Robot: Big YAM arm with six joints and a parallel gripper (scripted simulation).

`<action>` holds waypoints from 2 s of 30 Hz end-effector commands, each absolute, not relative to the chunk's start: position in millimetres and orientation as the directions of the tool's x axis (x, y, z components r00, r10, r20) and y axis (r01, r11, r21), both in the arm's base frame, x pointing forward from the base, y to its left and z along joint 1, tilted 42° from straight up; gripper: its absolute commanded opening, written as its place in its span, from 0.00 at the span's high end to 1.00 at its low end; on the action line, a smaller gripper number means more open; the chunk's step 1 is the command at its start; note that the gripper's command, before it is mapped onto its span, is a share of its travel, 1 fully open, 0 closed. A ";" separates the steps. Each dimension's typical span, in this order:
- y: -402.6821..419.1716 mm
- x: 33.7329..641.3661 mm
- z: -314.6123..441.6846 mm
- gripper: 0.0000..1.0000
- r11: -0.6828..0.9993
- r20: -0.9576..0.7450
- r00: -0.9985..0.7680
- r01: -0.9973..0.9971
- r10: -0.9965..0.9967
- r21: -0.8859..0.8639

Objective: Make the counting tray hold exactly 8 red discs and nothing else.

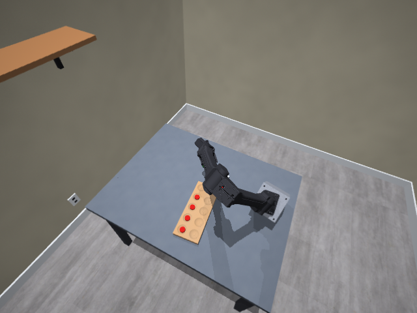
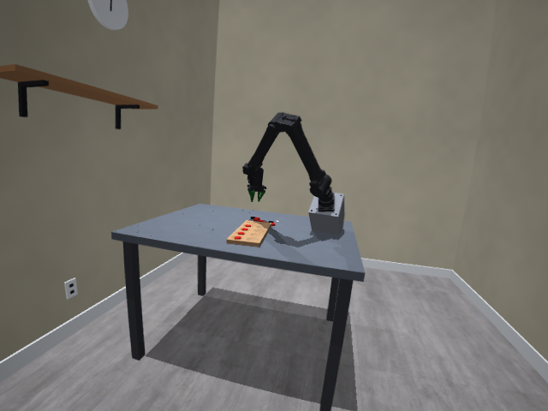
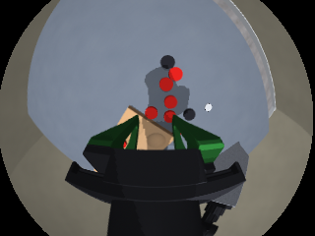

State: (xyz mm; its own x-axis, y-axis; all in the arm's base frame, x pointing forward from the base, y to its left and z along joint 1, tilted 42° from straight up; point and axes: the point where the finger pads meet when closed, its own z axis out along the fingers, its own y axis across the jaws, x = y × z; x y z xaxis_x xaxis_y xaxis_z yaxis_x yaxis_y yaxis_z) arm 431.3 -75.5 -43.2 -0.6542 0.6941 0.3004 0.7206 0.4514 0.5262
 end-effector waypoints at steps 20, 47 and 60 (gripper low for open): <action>-69.0 403.8 -70.1 0.54 0.305 0.505 -0.516 0.843 0.692 0.444; -57.1 401.8 -86.1 0.54 0.306 0.509 -0.515 0.844 0.690 0.440; -46.1 403.9 -98.3 0.54 0.306 0.510 -0.515 0.845 0.689 0.439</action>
